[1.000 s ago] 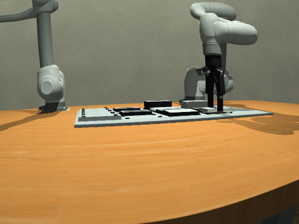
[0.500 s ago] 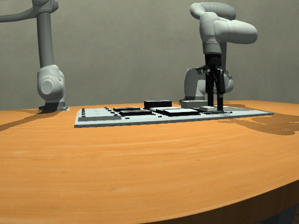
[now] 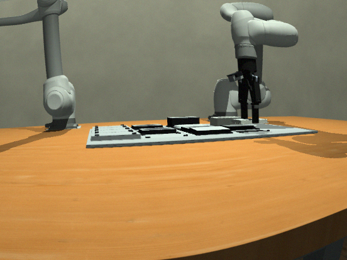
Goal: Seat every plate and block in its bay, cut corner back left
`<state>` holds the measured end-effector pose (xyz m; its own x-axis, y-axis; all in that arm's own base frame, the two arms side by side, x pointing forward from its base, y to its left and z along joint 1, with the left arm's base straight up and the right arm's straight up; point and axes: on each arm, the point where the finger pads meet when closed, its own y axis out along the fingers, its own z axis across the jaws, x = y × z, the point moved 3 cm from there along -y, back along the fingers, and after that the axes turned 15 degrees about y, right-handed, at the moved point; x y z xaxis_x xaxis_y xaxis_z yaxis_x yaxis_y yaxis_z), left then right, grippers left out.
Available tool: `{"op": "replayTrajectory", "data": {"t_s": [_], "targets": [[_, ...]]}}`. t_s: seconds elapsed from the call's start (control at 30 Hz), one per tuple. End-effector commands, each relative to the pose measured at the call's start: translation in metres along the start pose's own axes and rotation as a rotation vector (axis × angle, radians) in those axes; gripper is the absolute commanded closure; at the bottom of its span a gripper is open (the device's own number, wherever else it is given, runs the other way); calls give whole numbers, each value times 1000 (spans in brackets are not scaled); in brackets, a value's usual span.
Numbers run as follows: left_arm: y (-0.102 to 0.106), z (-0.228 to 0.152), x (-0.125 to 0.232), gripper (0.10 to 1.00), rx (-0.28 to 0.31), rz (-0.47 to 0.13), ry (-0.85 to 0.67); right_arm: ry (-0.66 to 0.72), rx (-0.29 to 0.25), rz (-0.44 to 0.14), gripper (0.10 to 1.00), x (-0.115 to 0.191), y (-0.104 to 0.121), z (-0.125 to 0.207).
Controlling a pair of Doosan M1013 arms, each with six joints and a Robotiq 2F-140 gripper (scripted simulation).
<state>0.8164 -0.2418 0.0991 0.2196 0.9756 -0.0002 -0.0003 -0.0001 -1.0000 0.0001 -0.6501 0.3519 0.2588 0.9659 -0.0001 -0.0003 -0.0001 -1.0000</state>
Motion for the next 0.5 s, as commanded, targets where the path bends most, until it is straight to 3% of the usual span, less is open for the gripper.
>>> {"op": "replayTrajectory", "data": {"t_s": [0.0, 0.47], "targets": [[-6, -1, 0, 999, -2, 0, 0, 0, -1, 1, 98, 0, -1, 0], [-22, -1, 0, 999, -2, 0, 0, 0, -1, 1, 98, 0, -1, 0]]}}
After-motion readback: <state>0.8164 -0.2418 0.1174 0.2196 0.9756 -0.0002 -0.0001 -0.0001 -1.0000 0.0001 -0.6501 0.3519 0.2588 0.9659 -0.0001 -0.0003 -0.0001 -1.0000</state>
